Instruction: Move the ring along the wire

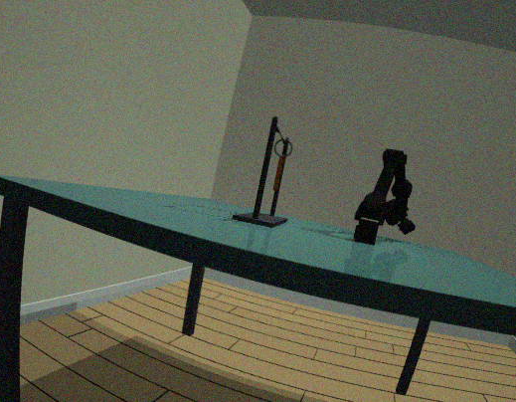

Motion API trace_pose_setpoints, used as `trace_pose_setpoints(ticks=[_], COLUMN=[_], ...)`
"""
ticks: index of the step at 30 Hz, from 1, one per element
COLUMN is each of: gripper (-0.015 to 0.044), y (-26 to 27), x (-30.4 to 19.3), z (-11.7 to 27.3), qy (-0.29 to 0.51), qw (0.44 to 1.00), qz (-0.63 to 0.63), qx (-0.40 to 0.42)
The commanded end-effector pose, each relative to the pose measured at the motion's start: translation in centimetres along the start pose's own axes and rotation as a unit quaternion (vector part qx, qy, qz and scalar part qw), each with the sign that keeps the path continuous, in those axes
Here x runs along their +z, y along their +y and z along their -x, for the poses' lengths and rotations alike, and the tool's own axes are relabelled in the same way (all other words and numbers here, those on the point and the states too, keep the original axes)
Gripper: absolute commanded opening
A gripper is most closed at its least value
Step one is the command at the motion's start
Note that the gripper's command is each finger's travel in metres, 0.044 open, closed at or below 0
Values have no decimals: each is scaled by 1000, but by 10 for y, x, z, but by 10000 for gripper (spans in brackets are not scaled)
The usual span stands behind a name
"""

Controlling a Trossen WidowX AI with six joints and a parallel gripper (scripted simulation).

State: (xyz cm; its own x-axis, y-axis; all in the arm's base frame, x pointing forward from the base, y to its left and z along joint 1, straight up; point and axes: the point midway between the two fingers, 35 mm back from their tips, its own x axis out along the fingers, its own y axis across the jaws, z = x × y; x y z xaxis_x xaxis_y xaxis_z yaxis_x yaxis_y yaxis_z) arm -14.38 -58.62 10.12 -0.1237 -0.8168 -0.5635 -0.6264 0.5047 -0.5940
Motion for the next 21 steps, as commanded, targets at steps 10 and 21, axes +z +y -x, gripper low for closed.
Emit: trace_pose_setpoints(ticks=[10,21], gripper=[160,160], y=[-80,-116], x=[123,220], z=[45,108], qy=[-144,-315], qw=[959,868], qz=[-202,-344], qx=[-138,-170])
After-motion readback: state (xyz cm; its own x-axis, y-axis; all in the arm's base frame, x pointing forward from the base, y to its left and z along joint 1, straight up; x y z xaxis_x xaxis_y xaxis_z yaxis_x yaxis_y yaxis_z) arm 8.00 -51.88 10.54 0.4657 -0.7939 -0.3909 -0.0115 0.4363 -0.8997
